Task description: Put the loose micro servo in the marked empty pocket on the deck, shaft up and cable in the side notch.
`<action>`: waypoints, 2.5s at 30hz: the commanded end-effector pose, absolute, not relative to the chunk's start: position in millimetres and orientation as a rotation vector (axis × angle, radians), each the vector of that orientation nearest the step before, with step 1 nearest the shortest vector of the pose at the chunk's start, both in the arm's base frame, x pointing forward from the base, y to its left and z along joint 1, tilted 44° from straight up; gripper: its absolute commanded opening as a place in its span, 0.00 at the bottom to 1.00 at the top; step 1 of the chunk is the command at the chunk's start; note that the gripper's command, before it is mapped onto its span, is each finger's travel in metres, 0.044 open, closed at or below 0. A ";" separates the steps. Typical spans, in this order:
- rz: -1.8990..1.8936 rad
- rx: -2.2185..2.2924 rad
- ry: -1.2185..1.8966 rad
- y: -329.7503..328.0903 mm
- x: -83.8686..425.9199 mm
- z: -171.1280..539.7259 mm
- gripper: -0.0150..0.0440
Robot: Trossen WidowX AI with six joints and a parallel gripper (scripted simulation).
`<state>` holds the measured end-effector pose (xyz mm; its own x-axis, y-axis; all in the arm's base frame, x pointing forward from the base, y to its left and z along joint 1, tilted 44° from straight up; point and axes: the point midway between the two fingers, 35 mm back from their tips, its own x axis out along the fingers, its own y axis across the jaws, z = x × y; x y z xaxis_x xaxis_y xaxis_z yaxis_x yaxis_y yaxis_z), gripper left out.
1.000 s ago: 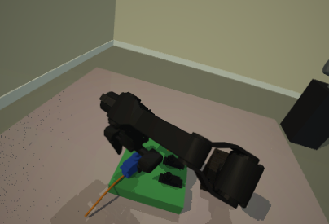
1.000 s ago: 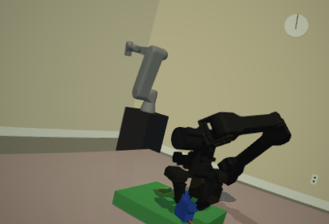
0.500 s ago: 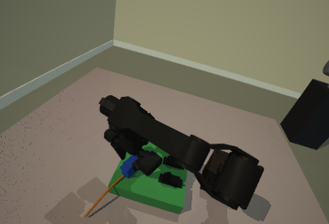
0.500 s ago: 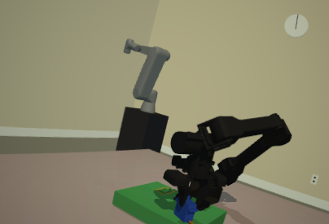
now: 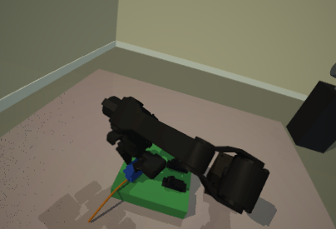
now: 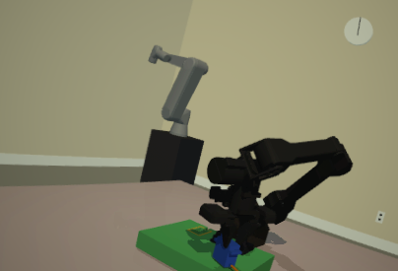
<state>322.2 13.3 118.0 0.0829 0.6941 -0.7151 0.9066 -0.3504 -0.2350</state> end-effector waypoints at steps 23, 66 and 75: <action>-1.119 2.104 1.585 0.6 318.4 139.4 0.25; -1.126 2.099 1.579 -85.5 277.3 51.3 0.25; -1.127 2.097 1.577 -121.1 278.8 18.2 0.25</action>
